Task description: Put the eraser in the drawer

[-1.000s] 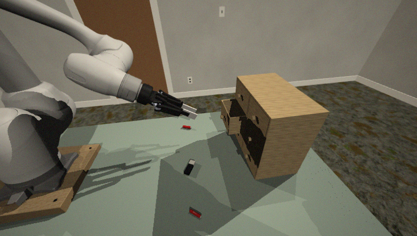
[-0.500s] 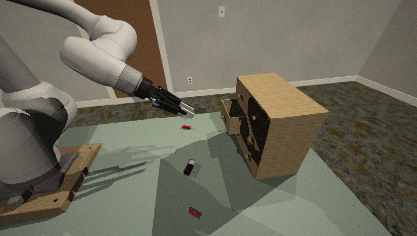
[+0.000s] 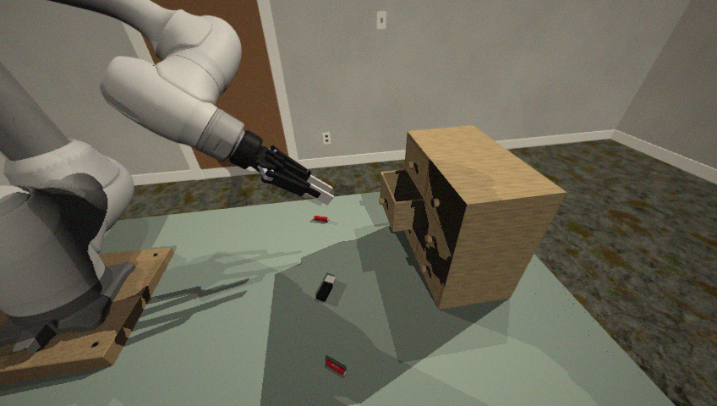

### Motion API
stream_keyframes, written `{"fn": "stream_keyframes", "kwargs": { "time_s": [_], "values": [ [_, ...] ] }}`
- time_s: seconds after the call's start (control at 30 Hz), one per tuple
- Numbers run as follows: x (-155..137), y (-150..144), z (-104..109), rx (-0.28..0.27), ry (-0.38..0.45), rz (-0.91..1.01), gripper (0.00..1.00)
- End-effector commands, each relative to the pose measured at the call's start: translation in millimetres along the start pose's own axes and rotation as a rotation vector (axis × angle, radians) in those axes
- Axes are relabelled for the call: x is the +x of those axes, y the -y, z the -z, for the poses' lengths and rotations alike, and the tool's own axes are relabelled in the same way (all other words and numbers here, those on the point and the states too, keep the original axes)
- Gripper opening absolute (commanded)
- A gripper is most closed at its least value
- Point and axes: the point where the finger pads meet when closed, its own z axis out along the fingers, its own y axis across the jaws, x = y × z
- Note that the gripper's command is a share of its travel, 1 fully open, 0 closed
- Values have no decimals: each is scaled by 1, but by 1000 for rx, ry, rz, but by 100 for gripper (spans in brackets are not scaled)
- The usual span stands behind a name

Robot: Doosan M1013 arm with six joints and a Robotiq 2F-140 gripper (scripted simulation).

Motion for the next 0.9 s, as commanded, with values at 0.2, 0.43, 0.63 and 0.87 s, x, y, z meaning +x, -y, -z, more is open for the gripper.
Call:
{"fn": "stream_keyframes", "kwargs": {
  "time_s": [0.2,0.43,0.63,0.87],
  "values": [
    [3,0,3,-26,26,0,20],
    [4,-1,4,-30,39,0,20],
    [3,1,6,-24,58,0,20],
    [3,2,11,-21,98,-1,20]
  ]
}}
